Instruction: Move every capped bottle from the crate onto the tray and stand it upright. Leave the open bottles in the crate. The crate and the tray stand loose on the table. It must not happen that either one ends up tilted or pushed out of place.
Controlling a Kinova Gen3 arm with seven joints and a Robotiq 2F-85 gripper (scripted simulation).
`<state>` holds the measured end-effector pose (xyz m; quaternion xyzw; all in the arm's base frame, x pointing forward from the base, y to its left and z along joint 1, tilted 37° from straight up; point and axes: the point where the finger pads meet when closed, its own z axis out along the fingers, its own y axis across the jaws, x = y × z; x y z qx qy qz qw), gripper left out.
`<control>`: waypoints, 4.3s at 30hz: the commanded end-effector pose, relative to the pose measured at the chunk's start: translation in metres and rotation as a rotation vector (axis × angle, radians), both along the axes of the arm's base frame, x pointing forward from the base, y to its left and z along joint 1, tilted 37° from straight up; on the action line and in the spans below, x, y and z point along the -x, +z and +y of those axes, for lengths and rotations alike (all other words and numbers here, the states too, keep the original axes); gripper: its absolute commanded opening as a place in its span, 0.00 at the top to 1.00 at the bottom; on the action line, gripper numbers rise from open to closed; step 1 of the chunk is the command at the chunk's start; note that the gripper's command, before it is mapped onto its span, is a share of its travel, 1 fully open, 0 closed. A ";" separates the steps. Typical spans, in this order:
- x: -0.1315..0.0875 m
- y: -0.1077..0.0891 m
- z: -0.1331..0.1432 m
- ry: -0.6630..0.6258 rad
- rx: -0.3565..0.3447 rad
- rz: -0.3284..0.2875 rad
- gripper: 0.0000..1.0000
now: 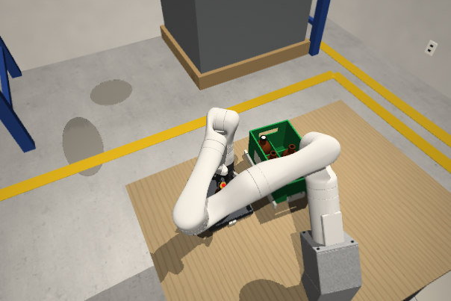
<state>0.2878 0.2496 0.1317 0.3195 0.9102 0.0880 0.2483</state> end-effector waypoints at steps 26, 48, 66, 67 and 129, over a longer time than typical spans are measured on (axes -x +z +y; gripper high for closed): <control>-0.003 -0.004 -0.001 -0.008 -0.001 -0.001 1.00; -0.003 -0.003 -0.001 -0.002 0.000 -0.001 1.00; -0.003 -0.003 0.000 0.000 0.001 0.000 0.00; -0.003 -0.003 0.000 0.000 0.001 0.000 0.00; -0.003 -0.003 0.000 0.000 0.001 0.000 0.00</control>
